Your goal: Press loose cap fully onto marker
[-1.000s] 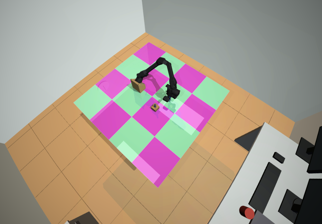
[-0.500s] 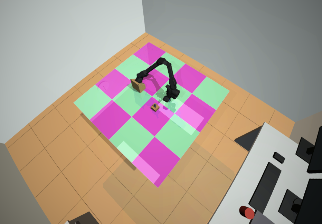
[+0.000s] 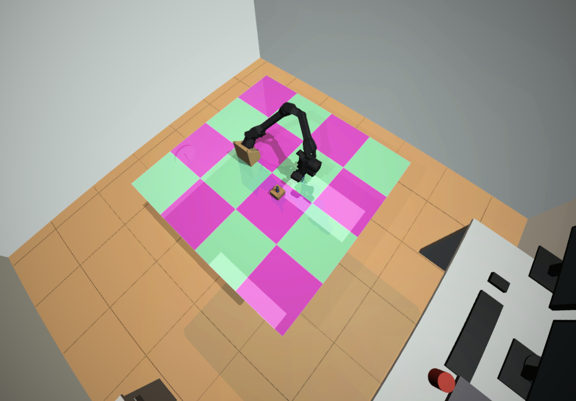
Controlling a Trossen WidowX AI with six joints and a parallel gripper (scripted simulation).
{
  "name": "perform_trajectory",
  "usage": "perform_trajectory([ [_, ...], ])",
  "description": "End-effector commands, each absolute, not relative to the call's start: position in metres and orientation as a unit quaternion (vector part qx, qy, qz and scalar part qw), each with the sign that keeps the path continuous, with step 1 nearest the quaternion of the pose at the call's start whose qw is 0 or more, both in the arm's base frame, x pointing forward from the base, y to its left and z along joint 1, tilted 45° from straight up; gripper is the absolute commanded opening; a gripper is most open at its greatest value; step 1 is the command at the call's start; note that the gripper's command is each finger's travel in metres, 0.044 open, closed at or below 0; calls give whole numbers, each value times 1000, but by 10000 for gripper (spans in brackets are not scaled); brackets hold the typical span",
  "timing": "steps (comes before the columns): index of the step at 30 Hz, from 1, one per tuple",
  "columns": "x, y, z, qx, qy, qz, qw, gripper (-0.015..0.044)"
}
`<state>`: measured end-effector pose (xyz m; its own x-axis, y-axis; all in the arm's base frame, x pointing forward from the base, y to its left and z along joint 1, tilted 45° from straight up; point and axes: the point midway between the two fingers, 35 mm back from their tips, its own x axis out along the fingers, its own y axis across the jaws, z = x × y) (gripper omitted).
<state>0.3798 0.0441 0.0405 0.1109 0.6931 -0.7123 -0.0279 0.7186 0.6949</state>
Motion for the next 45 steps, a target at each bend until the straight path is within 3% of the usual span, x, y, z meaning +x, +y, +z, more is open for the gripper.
perform_trajectory([
  [1,380,35,50,269,611,260,698,0],
  [13,376,13,72,268,610,262,698,0],
  [45,339,-109,5,265,614,244,702,0],
])
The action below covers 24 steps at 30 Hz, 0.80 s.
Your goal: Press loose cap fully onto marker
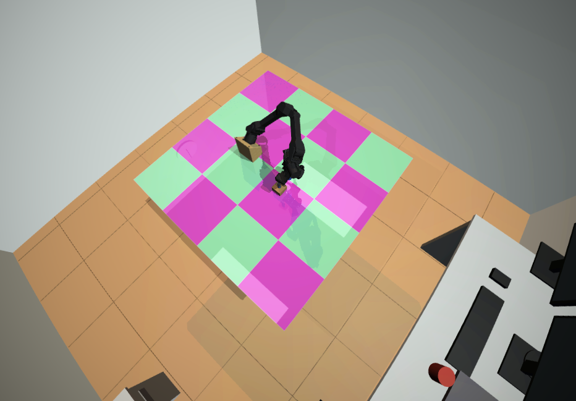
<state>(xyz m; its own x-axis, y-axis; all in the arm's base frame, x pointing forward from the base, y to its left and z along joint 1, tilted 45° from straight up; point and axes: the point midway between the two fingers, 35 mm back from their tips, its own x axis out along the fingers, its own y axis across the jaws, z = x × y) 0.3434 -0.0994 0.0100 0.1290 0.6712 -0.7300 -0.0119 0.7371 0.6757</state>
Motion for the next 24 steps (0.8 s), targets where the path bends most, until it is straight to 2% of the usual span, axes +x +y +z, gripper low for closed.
perform_trajectory([
  [1,336,-113,3,265,614,244,702,0],
  [13,309,-150,-17,265,612,258,699,0],
  [24,308,-147,-23,265,612,259,699,0],
])
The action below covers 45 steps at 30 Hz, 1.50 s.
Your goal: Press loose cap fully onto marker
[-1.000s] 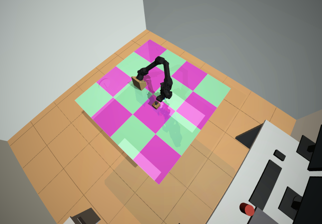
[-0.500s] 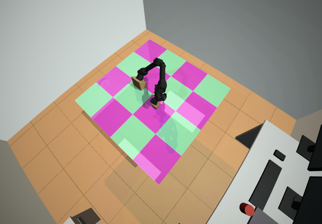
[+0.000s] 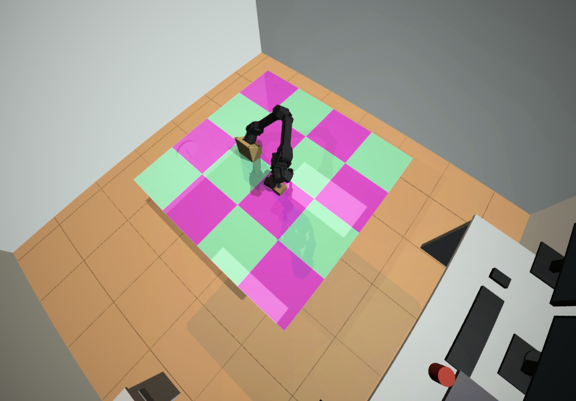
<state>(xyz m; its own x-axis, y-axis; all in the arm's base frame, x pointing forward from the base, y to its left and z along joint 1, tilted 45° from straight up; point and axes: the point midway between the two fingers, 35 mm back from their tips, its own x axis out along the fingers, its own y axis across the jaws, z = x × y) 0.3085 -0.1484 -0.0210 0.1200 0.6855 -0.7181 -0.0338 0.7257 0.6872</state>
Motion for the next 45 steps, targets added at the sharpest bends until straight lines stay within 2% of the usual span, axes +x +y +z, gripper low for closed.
perform_trajectory([
  [1,308,-146,-23,265,612,259,699,0],
  [43,314,-109,-62,266,611,259,699,0],
  [45,314,-110,-62,263,612,260,699,53],
])
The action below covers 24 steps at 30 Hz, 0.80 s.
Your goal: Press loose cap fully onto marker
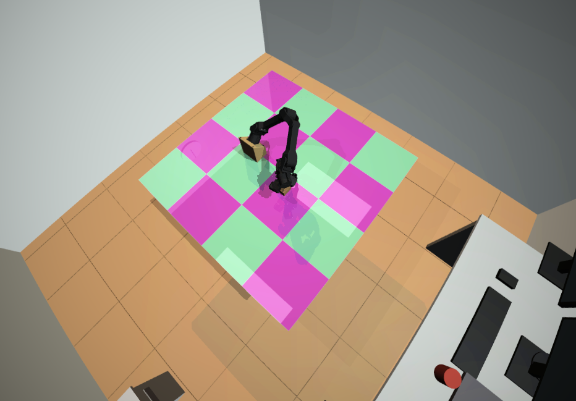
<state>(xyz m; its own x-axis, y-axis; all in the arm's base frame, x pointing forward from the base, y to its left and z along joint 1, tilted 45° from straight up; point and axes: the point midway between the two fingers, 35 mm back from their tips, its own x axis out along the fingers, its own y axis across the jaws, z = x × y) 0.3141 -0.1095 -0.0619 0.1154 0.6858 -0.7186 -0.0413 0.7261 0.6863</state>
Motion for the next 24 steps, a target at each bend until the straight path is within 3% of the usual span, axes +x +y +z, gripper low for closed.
perform_trajectory([
  [1,314,-110,-62,263,612,260,699,79],
  [15,314,-110,-62,263,612,260,699,440],
  [24,305,-161,-8,263,613,259,699,440],
])
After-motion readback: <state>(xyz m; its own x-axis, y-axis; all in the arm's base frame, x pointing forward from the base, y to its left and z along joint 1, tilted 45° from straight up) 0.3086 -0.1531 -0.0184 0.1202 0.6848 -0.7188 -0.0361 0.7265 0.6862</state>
